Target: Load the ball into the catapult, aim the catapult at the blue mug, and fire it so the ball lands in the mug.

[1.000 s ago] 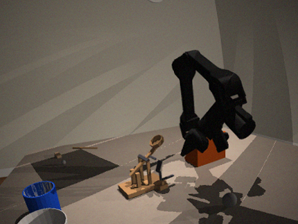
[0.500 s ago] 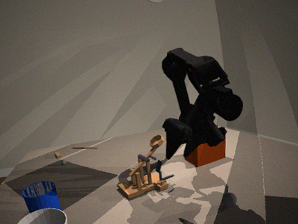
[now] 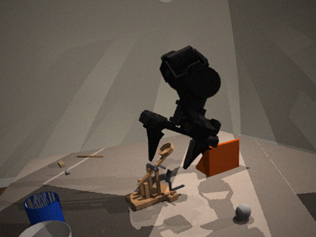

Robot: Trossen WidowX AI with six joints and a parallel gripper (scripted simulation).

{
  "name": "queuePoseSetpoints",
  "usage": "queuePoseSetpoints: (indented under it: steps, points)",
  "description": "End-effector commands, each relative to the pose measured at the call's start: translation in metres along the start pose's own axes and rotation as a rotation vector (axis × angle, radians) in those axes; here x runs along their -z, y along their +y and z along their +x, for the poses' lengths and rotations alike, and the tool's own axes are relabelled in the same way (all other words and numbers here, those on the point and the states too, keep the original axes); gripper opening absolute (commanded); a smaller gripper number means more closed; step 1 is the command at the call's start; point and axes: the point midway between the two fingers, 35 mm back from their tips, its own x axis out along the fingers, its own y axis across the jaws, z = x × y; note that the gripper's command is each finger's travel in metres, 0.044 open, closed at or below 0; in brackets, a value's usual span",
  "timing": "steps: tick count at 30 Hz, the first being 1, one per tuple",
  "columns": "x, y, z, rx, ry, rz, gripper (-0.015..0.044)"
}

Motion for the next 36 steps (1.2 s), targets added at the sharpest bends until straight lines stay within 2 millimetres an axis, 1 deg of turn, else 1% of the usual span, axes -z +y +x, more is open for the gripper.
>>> queuePoseSetpoints:
  steps: [1, 10, 18, 27, 36]
  points:
    - [0.001, -0.023, -0.002, 0.010, -0.046, 0.132, 0.0440]
    - [0.007, -0.071, -0.001, 0.016, -0.131, 0.395, 0.0440]
    - [0.021, -0.118, 0.000, 0.028, -0.201, 0.646, 0.0440]
    - [0.049, -0.172, 0.003, 0.048, -0.269, 0.943, 0.0440]
    - [0.088, -0.224, 0.008, 0.076, -0.328, 1.229, 0.0440]
